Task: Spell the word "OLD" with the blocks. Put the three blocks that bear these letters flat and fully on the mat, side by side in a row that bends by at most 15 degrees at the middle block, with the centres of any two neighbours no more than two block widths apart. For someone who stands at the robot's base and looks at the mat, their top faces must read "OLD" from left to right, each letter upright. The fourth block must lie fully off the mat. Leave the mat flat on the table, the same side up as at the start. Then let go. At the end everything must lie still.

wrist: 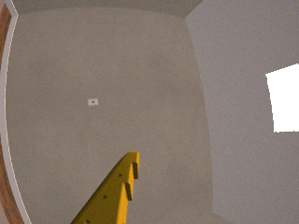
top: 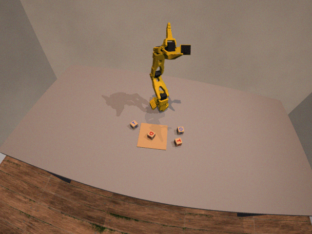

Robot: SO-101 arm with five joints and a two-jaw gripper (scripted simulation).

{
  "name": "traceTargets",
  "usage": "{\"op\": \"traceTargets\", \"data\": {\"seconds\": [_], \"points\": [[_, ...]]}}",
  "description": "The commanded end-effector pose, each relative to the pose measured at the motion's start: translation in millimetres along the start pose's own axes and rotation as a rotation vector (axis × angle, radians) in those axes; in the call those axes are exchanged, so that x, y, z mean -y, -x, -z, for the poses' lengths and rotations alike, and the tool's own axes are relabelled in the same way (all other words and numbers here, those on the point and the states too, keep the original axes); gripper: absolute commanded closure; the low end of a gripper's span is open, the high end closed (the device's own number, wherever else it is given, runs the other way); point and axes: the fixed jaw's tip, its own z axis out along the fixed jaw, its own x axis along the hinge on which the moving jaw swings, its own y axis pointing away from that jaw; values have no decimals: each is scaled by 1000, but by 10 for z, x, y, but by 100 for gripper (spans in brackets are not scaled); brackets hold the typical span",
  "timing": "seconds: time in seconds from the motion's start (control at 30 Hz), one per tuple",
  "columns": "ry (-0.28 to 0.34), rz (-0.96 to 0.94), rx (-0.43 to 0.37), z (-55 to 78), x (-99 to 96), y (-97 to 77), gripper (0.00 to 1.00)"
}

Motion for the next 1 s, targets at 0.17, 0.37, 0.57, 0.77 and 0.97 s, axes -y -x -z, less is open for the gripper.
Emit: {"op": "traceTargets", "data": {"seconds": [0.17, 0.37, 0.57, 0.77, 0.97], "points": [[42, -39, -19, -43, -81, -19, 0], [72, -66, -31, -60, -144, -29, 0], [132, -120, -59, -89, -266, -52, 0], [138, -125, -62, -91, -278, -54, 0], [178, -164, -84, -106, -364, -72, 0]]}}
